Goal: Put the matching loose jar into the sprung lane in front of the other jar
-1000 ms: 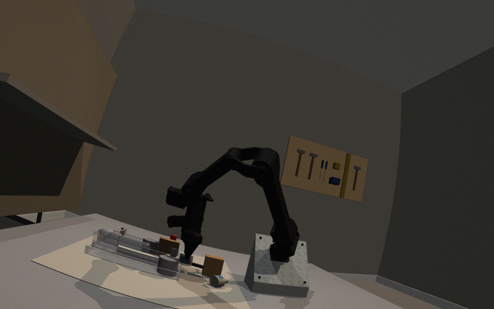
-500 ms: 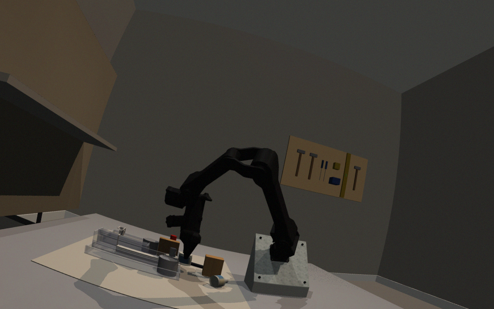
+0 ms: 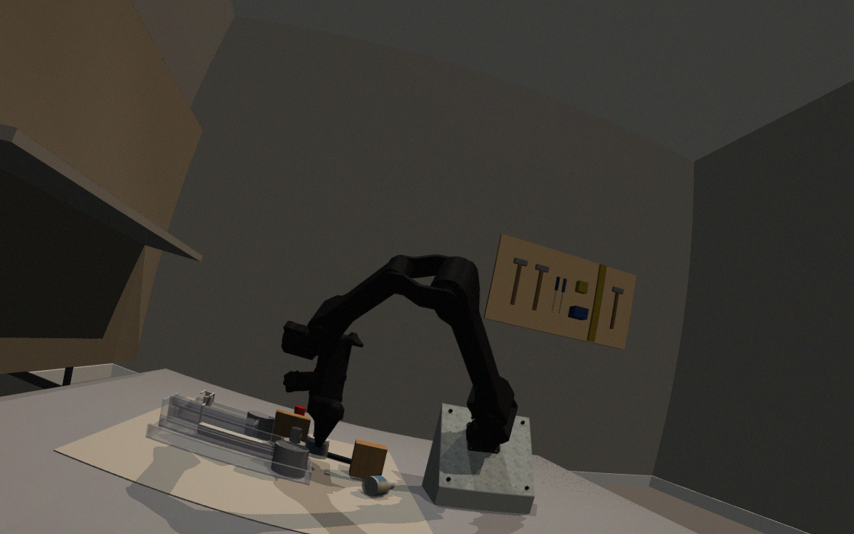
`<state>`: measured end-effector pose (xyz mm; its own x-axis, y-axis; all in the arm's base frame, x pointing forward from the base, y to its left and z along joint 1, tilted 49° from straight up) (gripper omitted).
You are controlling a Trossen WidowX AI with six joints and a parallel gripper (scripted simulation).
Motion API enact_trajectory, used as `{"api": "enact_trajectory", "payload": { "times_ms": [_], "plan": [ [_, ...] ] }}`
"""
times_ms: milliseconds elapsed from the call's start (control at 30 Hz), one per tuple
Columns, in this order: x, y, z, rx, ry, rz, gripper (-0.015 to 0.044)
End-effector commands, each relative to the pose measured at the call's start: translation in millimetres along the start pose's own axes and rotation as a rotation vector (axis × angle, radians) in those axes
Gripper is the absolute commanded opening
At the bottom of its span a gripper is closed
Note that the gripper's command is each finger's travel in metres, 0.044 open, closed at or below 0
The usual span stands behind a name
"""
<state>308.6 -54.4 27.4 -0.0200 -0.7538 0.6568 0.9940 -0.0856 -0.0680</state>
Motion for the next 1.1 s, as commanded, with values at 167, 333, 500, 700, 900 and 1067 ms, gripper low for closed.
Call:
{"api": "enact_trajectory", "payload": {
  "times_ms": [167, 333, 500, 700, 900, 1067],
  "plan": [
    [3, 11, 2, 0.02, 0.002, -0.023, 0.0],
    [3, 13, 3, 0.02, 0.002, -0.023, 0.0],
    [3, 15, 3, 0.02, 0.002, -0.023, 0.0],
    [4, 17, 4, 0.02, 0.002, -0.023, 0.0],
    [4, 20, 4, 0.02, 0.002, -0.023, 0.0],
    [4, 22, 5, 0.02, 0.002, -0.023, 0.0]
  ]
}}
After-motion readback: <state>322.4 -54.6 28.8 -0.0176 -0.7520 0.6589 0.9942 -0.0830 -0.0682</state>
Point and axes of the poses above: the point midway between the two fingers, 35 mm back from their tips, its own x axis back along the fingers, its own z axis across the jaws, y = z × x, the point moved 9 cm from there along x, back along the fingers, and after that the axes turned 7 degrees about -x, right-handed, at the moved point
